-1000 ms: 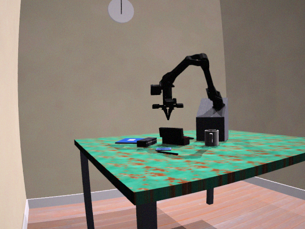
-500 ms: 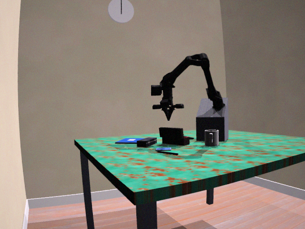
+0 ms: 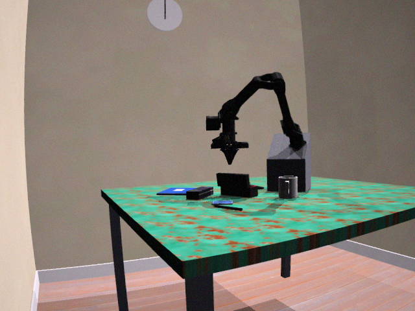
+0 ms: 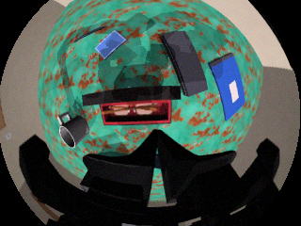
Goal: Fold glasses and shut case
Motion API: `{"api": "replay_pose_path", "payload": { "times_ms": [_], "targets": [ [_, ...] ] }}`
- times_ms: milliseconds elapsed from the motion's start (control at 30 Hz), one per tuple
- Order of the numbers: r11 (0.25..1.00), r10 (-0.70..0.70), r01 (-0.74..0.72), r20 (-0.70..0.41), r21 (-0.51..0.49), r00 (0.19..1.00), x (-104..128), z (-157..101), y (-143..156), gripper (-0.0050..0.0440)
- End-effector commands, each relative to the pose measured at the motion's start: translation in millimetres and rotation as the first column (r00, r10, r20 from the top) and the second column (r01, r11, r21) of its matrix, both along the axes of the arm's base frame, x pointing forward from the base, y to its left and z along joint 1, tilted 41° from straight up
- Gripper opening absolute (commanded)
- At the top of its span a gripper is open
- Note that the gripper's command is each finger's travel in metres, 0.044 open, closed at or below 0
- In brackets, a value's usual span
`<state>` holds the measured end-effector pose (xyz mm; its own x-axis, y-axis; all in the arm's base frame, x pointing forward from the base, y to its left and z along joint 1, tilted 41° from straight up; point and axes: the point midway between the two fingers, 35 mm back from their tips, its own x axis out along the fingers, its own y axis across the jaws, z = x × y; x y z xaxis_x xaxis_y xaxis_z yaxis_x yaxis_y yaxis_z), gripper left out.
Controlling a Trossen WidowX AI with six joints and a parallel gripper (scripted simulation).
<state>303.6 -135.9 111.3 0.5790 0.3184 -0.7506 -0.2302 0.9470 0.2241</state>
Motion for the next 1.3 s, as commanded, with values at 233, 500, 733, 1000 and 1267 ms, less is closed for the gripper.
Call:
{"api": "replay_pose_path", "payload": {
  "times_ms": [233, 500, 733, 1000, 1267],
  "targets": [
    [0.954, -0.229, 0.248, -0.124, 0.17, 0.965, -0.3, -2.1, 3.4, 0.0],
    [0.843, -0.393, 0.458, -0.257, 0.284, 0.883, 0.1, -3.6, 5.5, 0.0],
    [0.721, -0.487, 0.602, -0.366, 0.343, 0.793, 0.5, -4.8, 7.1, 0.0],
    [0.545, -0.56, 0.747, -0.497, 0.381, 0.663, 0.8, -6.2, 8.9, 0.0],
    [0.313, -0.59, 0.871, -0.641, 0.378, 0.491, 1.2, -7.7, 11.0, 0.0]
  ]
}}
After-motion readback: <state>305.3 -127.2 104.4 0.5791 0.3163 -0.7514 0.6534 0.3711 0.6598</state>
